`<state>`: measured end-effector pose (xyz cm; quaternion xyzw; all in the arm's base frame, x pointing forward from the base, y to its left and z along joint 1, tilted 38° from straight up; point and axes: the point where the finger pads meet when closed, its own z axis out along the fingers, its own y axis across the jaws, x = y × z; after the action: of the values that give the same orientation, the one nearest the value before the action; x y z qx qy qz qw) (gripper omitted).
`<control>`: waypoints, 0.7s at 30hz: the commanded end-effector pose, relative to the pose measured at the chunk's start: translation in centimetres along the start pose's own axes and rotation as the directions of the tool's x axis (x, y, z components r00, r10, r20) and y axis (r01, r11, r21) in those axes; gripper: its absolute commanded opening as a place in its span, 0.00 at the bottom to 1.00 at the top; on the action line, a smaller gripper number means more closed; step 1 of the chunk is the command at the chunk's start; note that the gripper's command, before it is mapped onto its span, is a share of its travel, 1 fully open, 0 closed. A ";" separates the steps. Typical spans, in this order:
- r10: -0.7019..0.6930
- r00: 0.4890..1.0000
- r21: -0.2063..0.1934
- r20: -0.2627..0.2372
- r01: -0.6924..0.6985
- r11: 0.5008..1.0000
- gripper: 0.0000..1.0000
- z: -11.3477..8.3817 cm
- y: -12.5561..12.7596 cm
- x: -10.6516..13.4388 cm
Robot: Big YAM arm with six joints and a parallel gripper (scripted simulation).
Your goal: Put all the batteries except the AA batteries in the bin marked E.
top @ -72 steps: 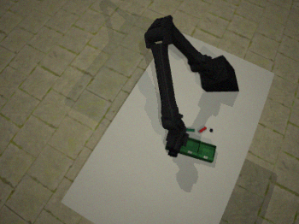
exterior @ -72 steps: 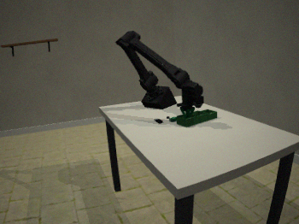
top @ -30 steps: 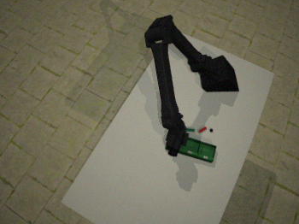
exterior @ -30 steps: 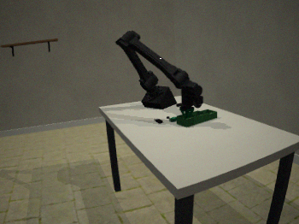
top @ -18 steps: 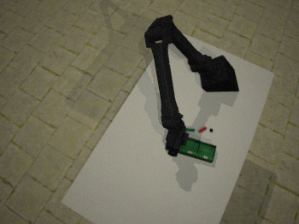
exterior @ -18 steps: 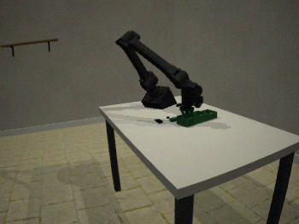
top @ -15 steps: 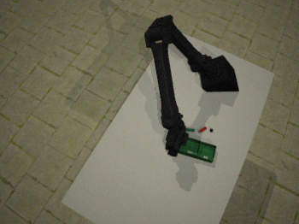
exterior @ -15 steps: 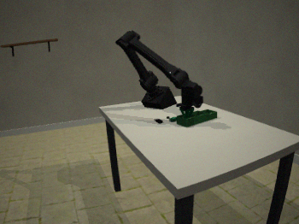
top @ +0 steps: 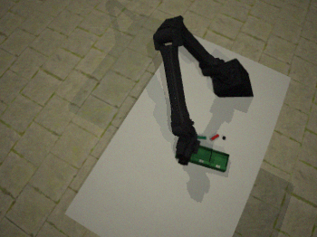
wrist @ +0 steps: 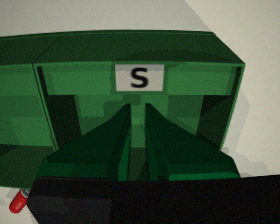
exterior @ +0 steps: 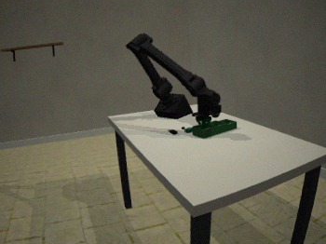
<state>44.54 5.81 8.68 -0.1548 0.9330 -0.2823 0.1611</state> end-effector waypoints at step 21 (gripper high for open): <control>0.028 0.998 -0.003 0.052 -0.028 1.000 0.09 -4.3 -0.7 -1.9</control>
<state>43.29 6.18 9.85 -0.1544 0.9340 -0.2830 0.1539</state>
